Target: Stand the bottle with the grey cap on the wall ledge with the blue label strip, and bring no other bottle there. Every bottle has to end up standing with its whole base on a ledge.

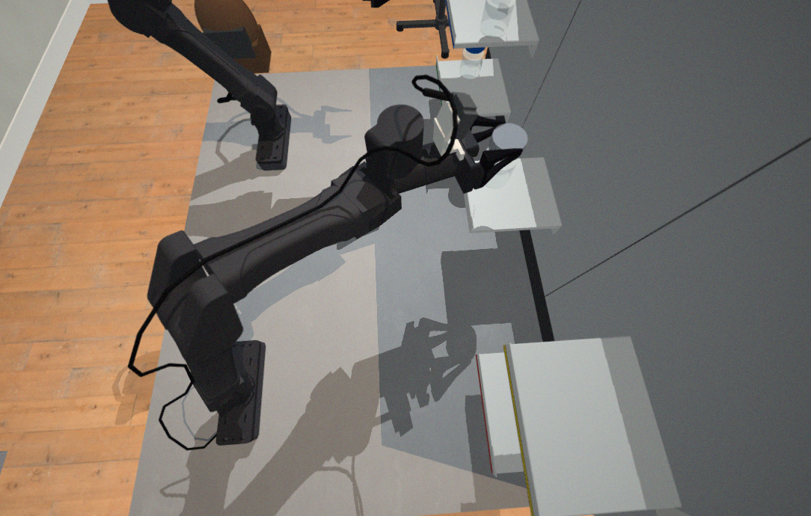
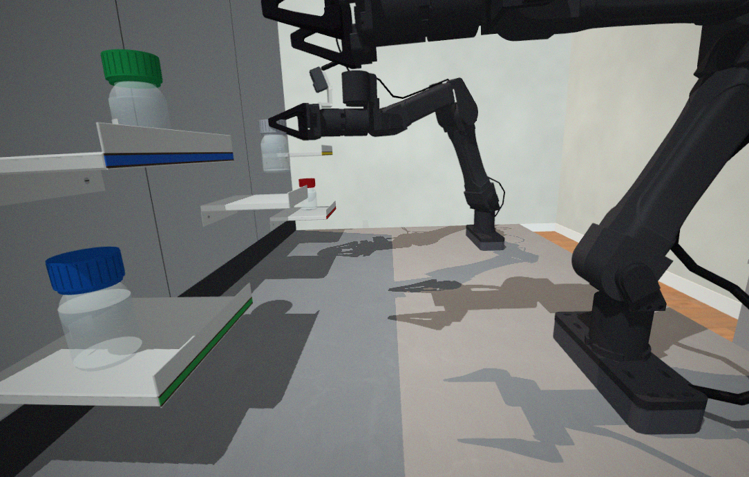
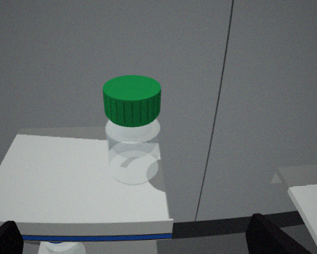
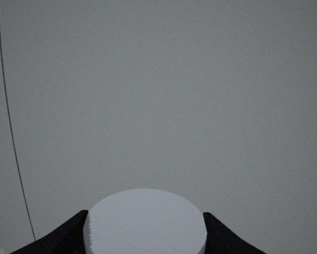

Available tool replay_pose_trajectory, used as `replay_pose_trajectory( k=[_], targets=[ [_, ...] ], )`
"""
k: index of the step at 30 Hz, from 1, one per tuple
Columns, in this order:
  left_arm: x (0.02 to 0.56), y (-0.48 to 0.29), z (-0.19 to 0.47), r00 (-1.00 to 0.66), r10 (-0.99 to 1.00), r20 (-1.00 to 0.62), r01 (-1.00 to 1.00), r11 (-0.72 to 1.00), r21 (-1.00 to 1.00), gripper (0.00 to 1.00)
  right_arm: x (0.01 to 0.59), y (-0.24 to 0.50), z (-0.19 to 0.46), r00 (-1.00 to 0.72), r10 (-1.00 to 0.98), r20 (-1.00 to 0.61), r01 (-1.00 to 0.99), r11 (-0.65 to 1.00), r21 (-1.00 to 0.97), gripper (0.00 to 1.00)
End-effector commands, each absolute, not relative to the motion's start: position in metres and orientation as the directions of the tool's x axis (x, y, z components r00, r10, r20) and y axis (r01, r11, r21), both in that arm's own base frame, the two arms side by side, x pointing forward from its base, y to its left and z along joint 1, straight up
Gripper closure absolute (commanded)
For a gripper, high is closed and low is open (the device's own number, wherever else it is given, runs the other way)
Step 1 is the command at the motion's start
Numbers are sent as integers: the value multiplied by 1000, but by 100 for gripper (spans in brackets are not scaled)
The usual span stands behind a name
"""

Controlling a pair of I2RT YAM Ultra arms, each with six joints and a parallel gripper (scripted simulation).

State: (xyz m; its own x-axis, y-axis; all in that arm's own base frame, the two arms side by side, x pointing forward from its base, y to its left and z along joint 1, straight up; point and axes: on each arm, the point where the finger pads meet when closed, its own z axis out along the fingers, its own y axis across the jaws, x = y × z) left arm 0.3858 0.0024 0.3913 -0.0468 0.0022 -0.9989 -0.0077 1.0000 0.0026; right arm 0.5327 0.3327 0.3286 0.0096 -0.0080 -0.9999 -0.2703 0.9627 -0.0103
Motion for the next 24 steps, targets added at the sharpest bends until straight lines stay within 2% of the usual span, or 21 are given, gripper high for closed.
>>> replay_pose_trajectory(
  k=[1,12,20,24],
  targets=[
    [380,1,413,16,-6,-1000,0,1000,-6,0,533,330,359,61,40,-997,-272,962,22,51],
    [380,1,413,16,-6,-1000,0,1000,-6,0,533,330,357,76,50,-996,-274,961,28,51],
    [380,1,413,16,-6,-1000,0,1000,-6,0,537,328,319,35,18,-999,-264,964,8,51],
    [380,1,413,16,-6,-1000,0,1000,-6,0,536,328,321,58,34,-998,-265,964,18,51]
  ],
)
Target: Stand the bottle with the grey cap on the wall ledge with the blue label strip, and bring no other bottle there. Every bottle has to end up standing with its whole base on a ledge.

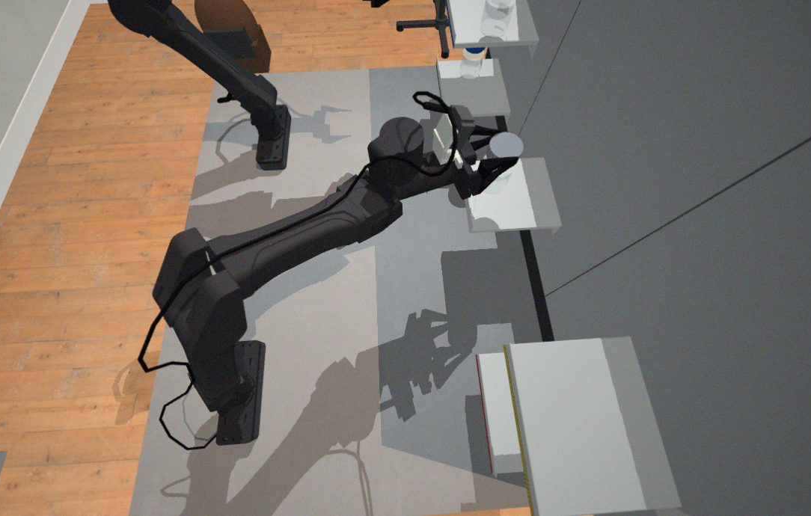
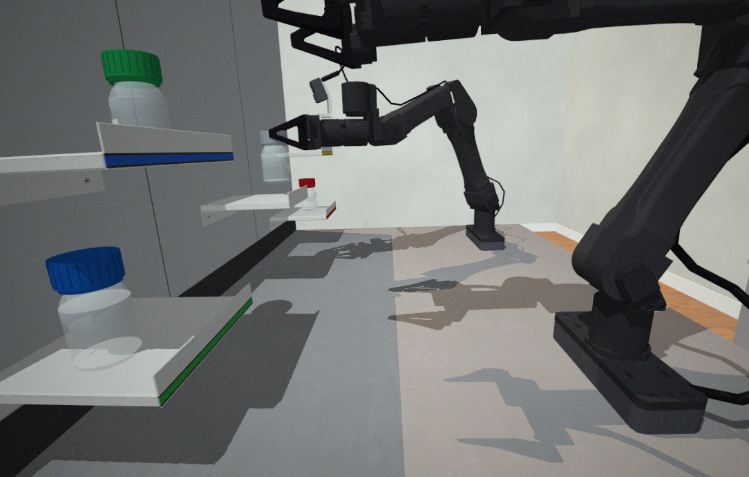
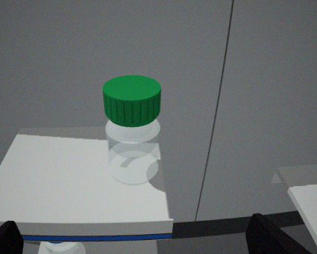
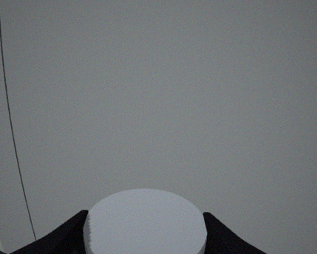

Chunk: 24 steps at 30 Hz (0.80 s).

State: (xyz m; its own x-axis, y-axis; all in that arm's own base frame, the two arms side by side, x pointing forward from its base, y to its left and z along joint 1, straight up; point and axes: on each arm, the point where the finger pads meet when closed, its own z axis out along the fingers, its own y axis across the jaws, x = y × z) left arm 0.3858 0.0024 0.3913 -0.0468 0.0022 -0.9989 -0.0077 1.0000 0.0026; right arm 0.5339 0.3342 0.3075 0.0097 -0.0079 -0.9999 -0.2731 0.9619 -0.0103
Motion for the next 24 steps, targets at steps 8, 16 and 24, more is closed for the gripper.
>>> replay_pose_trajectory(
  k=[8,16,24],
  targets=[
    [380,1,413,16,-6,-1000,0,1000,-6,0,537,329,299,60,31,-998,-272,962,14,51],
    [380,1,413,16,-6,-1000,0,1000,-6,0,538,327,297,50,24,-998,-267,964,10,51],
    [380,1,413,16,-6,-1000,0,1000,-6,0,538,327,297,50,24,-998,-267,964,10,51]
  ],
)
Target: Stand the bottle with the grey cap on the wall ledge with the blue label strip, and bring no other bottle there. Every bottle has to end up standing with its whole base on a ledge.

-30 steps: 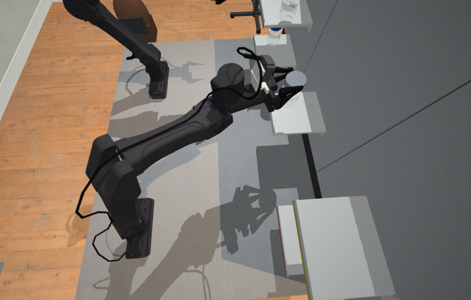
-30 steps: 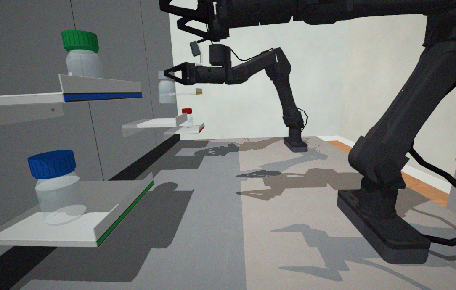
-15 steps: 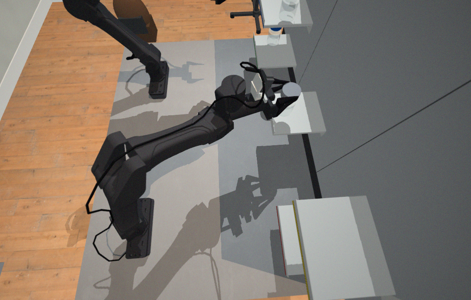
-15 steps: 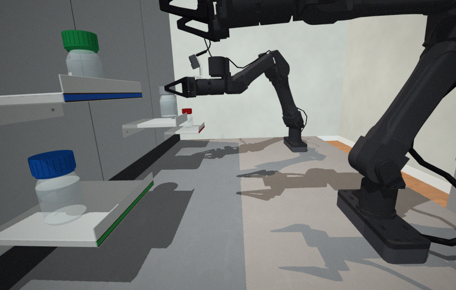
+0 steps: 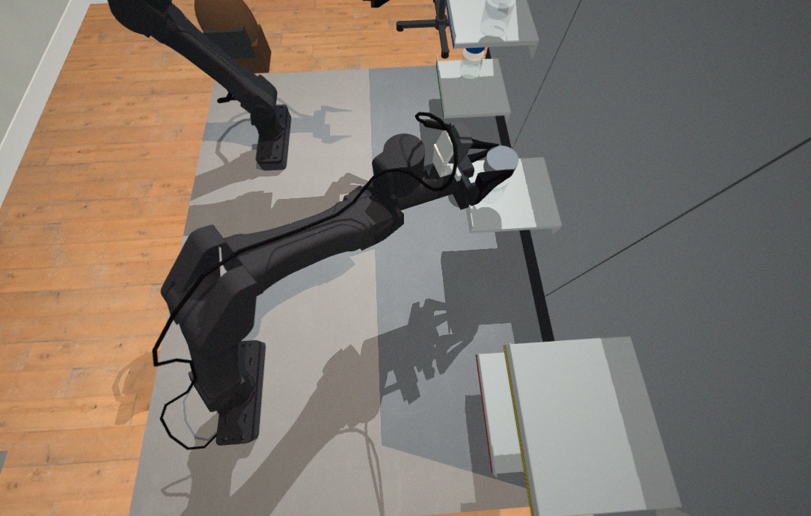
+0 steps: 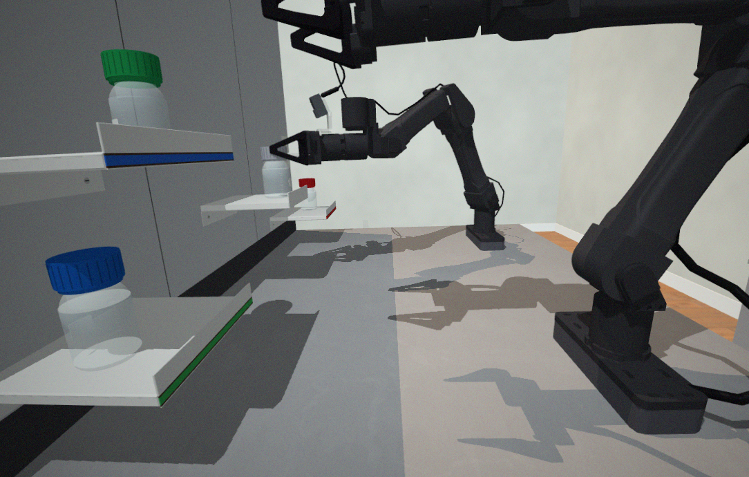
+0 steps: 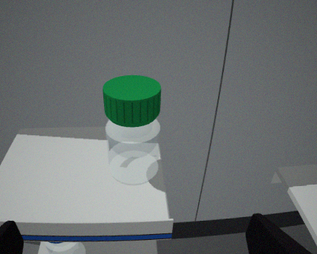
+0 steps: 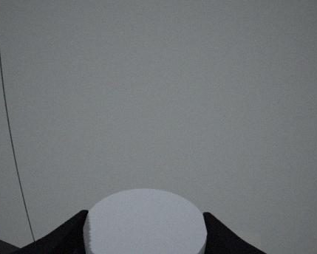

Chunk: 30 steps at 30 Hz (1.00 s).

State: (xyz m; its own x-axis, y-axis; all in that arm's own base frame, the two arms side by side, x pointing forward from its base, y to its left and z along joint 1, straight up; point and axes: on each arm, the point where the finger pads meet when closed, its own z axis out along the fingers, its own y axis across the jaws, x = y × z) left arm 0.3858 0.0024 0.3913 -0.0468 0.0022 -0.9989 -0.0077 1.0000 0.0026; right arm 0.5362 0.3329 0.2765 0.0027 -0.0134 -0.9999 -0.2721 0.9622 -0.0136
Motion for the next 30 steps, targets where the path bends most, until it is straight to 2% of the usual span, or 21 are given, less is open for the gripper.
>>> replay_pose_trajectory(
  k=[1,2,5,6,24,30],
  targets=[
    [380,1,413,16,-6,-1000,0,1000,-6,0,538,327,297,50,24,-998,-267,964,10,51],
    [380,1,413,16,-6,-1000,0,1000,-6,0,538,327,297,50,24,-998,-267,964,10,51],
    [380,1,413,16,-6,-1000,0,1000,-6,0,538,327,297,50,24,-998,-267,964,10,17],
    [380,1,413,16,-6,-1000,0,1000,-6,0,538,327,297,50,24,-998,-267,964,10,11],
    [380,1,413,16,-6,-1000,0,1000,-6,0,501,326,302,67,25,-997,-272,962,6,11],
    [380,1,413,16,-6,-1000,0,1000,-6,0,455,313,300,66,24,-998,-272,962,5,11]
  ],
)
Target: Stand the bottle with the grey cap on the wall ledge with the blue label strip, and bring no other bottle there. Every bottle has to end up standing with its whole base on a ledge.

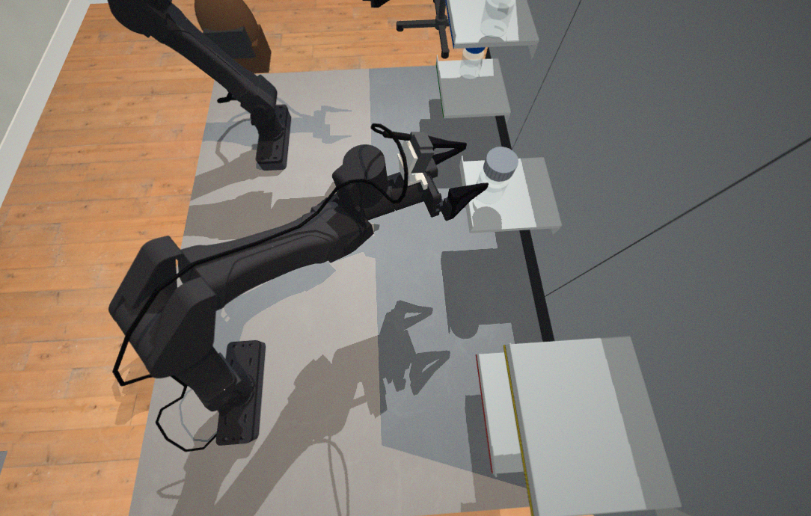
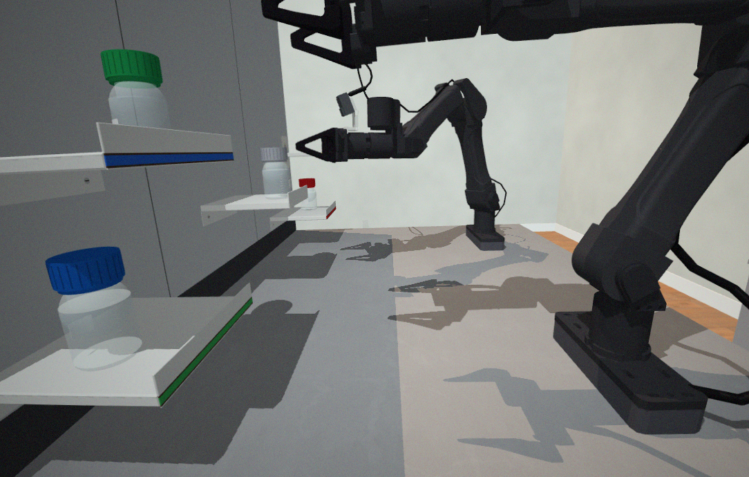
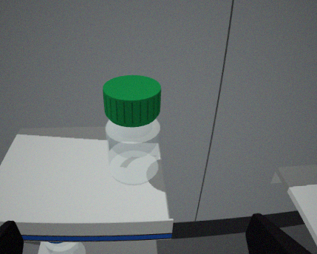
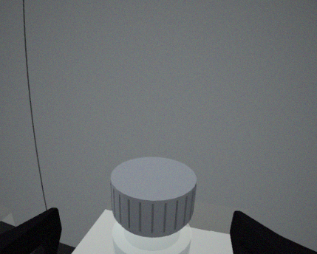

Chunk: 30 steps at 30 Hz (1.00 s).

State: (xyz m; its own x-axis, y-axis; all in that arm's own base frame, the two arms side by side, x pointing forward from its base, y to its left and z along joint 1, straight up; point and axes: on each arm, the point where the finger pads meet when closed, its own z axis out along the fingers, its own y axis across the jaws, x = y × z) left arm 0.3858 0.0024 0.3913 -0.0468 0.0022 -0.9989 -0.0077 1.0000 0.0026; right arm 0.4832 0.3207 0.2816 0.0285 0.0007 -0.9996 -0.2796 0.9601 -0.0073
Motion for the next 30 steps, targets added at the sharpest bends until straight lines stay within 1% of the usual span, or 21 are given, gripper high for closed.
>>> replay_pose_trajectory(
  k=[1,2,6,12,19,22,26,30],
  targets=[
    [380,1,413,16,-6,-1000,0,1000,-6,0,455,313,300,66,24,-998,-272,962,5,11],
    [380,1,413,16,-6,-1000,0,1000,-6,0,455,313,300,66,24,-998,-272,962,5,11],
    [380,1,413,16,-6,-1000,0,1000,-6,0,422,302,297,61,32,-998,-271,962,14,11],
    [380,1,413,16,-6,-1000,0,1000,-6,0,429,303,289,34,17,-999,-271,962,7,11],
    [380,1,413,16,-6,-1000,0,1000,-6,0,424,280,285,-9,-16,-1000,-270,963,-13,11],
    [380,1,413,16,-6,-1000,0,1000,-6,0,419,250,291,-42,-37,-998,-258,966,-25,11],
    [380,1,413,16,-6,-1000,0,1000,-6,0,409,185,308,-79,-45,-996,-217,976,-27,11],
    [380,1,413,16,-6,-1000,0,1000,-6,0,399,131,349,-48,-14,-999,-175,985,-6,11]
  ],
)
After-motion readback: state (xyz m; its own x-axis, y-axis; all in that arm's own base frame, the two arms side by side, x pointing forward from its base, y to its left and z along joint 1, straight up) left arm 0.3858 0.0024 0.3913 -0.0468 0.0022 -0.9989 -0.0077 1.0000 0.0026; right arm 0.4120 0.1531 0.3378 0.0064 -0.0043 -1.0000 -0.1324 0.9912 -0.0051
